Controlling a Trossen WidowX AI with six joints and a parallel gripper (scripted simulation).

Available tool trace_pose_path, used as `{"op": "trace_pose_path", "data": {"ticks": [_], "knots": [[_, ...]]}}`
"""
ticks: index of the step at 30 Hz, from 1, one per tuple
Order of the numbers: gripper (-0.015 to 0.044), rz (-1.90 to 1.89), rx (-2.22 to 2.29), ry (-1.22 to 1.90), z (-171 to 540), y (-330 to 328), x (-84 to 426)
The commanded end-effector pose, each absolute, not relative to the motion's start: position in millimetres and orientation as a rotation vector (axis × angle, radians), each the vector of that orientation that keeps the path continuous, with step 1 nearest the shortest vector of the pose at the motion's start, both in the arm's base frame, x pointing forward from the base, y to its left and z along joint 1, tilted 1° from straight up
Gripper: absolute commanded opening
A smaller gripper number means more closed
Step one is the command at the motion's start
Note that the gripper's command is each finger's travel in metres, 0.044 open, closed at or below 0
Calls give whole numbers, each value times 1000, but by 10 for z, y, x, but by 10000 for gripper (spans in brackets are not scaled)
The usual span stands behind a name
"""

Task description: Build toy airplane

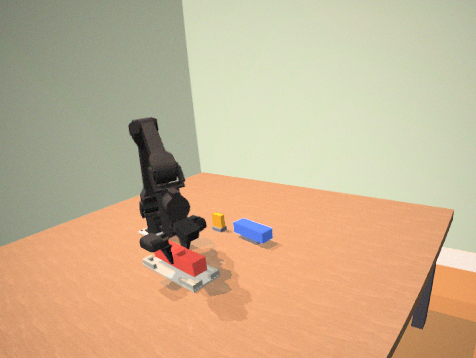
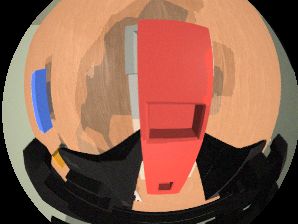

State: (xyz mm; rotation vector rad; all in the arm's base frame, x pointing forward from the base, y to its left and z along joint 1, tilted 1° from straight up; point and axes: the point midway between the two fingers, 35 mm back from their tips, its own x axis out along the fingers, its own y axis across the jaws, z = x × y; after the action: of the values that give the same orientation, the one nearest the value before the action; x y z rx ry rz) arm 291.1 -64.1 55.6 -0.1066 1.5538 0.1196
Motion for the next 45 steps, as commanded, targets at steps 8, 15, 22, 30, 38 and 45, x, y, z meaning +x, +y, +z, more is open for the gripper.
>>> {"op": "trace_pose_path", "data": {"ticks": [8, 15, 22, 30, 38, 45], "knots": [[440, 119, -107, 1552, 561, -642, 2912], [440, 120, -108, 1553, 745, -650, 2941], [440, 121, -111, 1556, 1596, -650, 2905], [440, 41, -30, 1559, 1593, -659, 2967], [440, 46, -26, 1556, 1569, 11, 3186], [440, 52, -20, 1556, 1515, 1166, 3190]]}}
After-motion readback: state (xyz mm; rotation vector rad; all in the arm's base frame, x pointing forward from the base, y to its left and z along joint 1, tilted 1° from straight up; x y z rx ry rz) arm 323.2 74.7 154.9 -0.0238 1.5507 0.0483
